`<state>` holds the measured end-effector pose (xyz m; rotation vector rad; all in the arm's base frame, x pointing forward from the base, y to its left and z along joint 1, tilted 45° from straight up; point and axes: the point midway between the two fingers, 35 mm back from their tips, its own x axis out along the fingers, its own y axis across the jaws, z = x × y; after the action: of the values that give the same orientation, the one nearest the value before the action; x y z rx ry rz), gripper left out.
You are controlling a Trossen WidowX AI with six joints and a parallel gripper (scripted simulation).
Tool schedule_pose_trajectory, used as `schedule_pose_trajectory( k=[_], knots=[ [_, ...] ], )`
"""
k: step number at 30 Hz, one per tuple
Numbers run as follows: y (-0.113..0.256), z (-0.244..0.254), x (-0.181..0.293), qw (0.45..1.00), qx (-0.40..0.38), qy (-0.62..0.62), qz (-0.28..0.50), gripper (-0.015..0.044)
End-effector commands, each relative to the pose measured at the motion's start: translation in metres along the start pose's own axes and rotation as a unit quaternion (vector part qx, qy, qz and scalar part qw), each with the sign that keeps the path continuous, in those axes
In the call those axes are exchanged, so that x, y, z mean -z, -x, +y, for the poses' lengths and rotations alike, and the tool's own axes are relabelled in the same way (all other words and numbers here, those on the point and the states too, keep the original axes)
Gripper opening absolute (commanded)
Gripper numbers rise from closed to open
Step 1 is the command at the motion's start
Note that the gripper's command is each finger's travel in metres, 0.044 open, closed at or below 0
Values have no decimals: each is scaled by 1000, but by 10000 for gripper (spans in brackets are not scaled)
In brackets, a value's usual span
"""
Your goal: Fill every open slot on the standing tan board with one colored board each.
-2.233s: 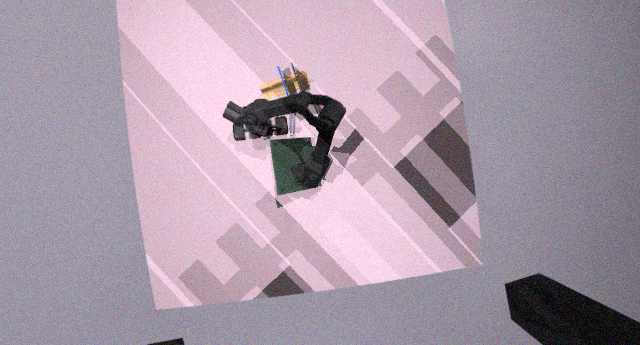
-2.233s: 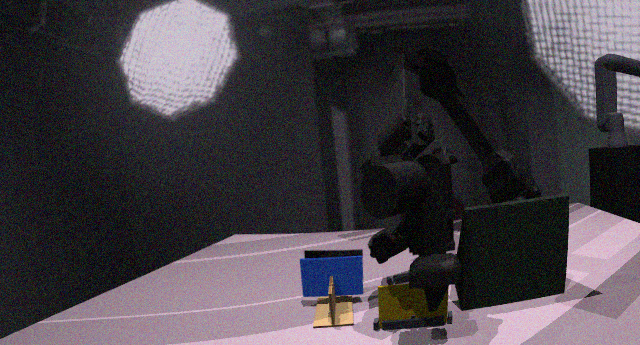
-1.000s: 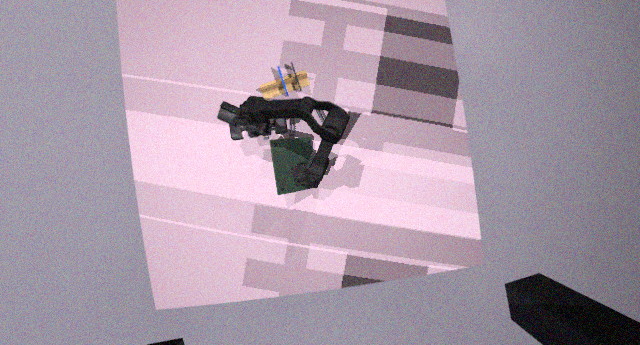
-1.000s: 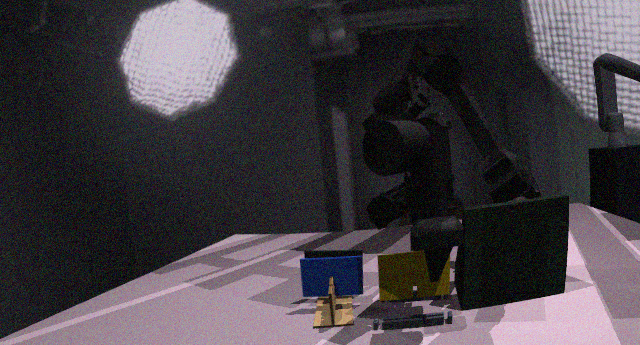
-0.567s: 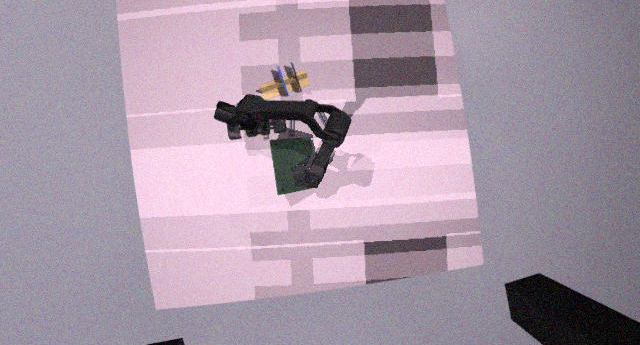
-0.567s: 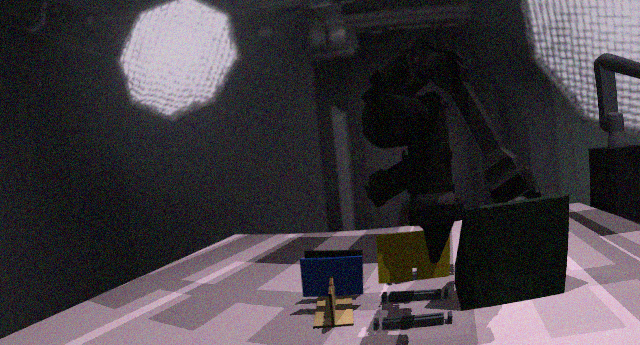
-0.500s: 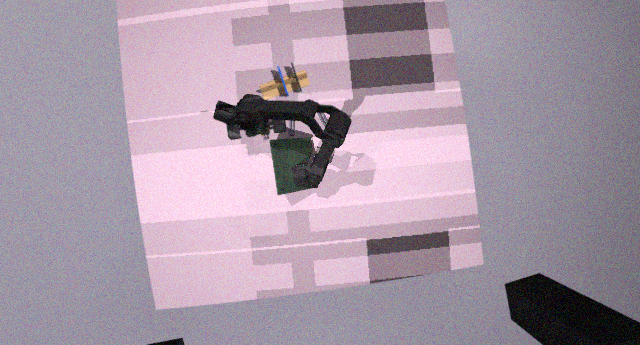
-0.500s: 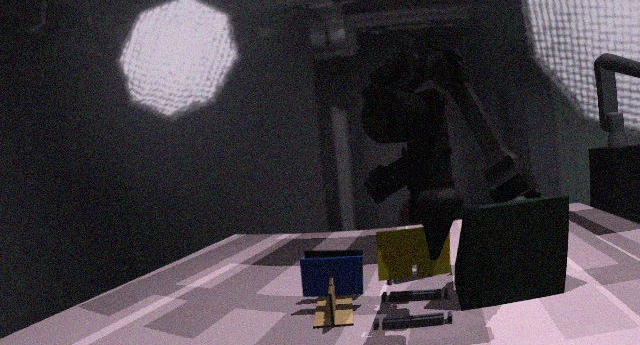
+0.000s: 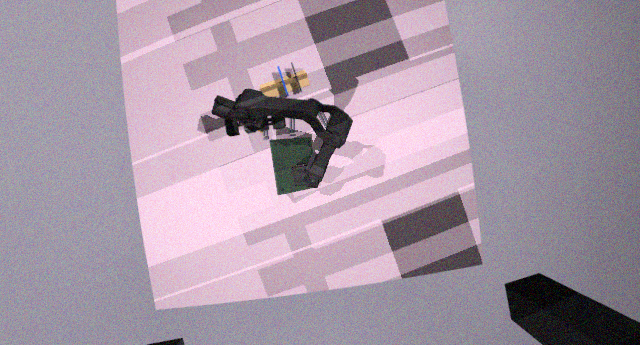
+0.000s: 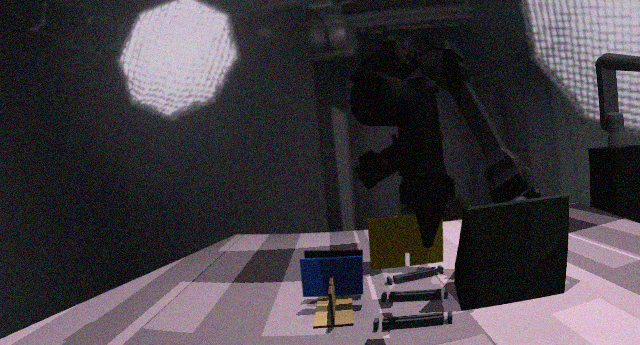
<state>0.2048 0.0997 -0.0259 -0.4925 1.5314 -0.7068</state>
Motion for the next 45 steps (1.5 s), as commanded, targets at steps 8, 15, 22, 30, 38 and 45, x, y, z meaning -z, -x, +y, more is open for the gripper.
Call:
schedule_pose_trajectory(
  k=[8,15,22,30,38,45],
  knots=[
    [5,-5,-28,1000,-4,18,-5,0],
    [6,-10,-44,1000,-5,29,-5,0],
    [6,-16,-59,999,-5,41,-6,0],
    [6,-25,-77,999,-5,53,-6,0],
    [5,-35,-94,998,-2,66,-6,0],
    [4,-45,-108,997,1,78,-6,0]
  ],
)
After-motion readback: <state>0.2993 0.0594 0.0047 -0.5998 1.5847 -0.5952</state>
